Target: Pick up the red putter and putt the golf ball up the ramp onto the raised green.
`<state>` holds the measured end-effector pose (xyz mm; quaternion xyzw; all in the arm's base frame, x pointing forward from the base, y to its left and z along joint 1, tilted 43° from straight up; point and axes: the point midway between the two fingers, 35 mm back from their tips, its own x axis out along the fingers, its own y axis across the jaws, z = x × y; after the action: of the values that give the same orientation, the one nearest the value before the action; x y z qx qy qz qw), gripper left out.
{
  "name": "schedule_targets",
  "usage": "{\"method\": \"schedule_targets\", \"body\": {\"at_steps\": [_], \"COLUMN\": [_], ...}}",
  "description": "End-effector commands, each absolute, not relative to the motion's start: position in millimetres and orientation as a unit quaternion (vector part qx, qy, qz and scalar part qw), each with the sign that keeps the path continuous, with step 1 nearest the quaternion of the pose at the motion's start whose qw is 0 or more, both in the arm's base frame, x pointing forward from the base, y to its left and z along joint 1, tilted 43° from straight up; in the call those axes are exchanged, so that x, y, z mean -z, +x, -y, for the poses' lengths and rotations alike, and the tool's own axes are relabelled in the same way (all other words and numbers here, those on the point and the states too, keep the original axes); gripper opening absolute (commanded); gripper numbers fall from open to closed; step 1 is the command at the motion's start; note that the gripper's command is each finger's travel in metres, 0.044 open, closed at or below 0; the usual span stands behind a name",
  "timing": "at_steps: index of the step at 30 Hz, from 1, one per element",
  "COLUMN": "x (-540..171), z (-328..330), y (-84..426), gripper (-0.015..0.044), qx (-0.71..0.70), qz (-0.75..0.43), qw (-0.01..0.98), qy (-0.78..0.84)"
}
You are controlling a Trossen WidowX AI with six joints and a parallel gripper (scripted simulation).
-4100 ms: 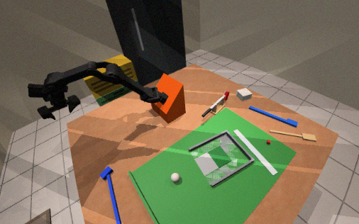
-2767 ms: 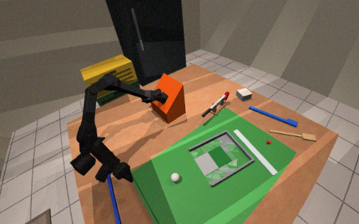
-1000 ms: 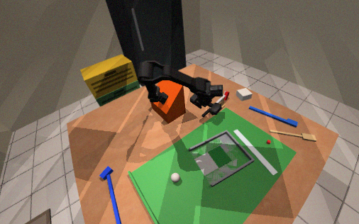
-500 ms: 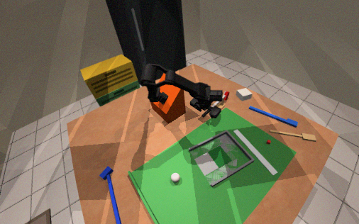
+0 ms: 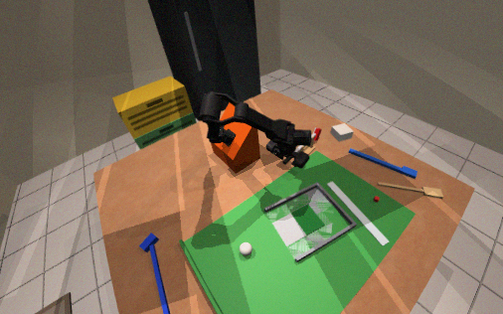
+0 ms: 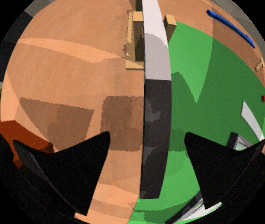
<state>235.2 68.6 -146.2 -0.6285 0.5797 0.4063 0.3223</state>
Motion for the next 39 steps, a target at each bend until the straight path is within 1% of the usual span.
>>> {"method": "schedule_targets", "body": {"at_steps": [1, 9, 16, 21, 31, 35, 39], "x": [145.8, 145.8, 145.0, 129.6, 73.7, 77.8, 61.2], "z": [-68.9, -68.9, -69.8, -87.0, -137.0, -132.5, -121.4], "y": [235.5, 235.5, 235.7, 237.8, 231.8, 233.6, 245.6], "gripper": [0.0256, 0.0046, 0.0, 0.0, 0.0, 0.0, 0.0], "qx": [-0.406, -0.406, -0.406, -0.407, -0.408, -0.406, -0.374], "qz": [-0.58, -0.58, -0.58, -0.579, -0.579, -0.578, -0.594], "qw": [0.323, 0.323, 0.323, 0.324, 0.323, 0.322, 0.357], "qy": [-0.628, -0.628, -0.628, -0.628, -0.627, -0.631, -0.616]}}
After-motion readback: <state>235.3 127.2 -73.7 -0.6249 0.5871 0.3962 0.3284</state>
